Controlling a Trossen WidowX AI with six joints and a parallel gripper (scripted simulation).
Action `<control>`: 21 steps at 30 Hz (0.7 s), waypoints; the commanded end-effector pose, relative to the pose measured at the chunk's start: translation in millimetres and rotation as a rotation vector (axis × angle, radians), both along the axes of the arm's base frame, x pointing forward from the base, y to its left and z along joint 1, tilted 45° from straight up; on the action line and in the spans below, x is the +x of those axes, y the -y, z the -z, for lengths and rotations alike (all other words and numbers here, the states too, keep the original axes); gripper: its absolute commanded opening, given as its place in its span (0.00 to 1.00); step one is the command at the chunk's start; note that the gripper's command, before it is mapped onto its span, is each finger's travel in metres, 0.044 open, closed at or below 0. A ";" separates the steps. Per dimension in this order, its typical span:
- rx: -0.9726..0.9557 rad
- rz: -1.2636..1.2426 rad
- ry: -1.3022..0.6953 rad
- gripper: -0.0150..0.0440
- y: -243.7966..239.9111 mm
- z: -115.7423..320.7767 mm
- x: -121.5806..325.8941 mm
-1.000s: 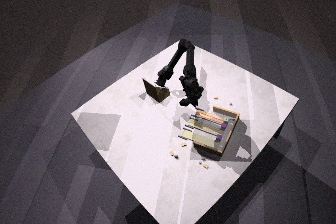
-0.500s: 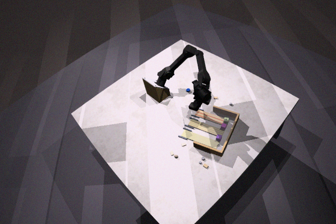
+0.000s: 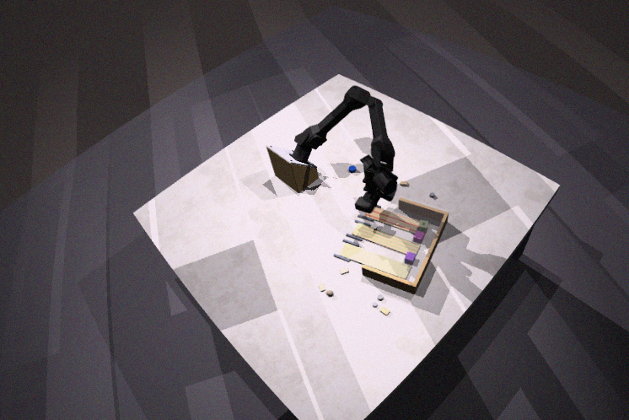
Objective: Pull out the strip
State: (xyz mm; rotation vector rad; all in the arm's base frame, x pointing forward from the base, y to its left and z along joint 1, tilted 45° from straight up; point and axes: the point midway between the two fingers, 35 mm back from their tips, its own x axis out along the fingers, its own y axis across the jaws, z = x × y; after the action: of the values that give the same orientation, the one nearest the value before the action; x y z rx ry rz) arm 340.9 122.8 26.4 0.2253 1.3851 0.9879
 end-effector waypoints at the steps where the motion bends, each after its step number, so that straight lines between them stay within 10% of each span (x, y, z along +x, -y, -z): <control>1: 0.000 0.005 -0.010 0.25 -2.9 6.0 -2.7; 21: 0.003 0.005 -0.011 0.25 -25.3 28.5 -9.4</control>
State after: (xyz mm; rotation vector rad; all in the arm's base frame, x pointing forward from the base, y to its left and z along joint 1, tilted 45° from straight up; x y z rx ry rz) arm 334.5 146.1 2.0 0.2250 1.3857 0.9876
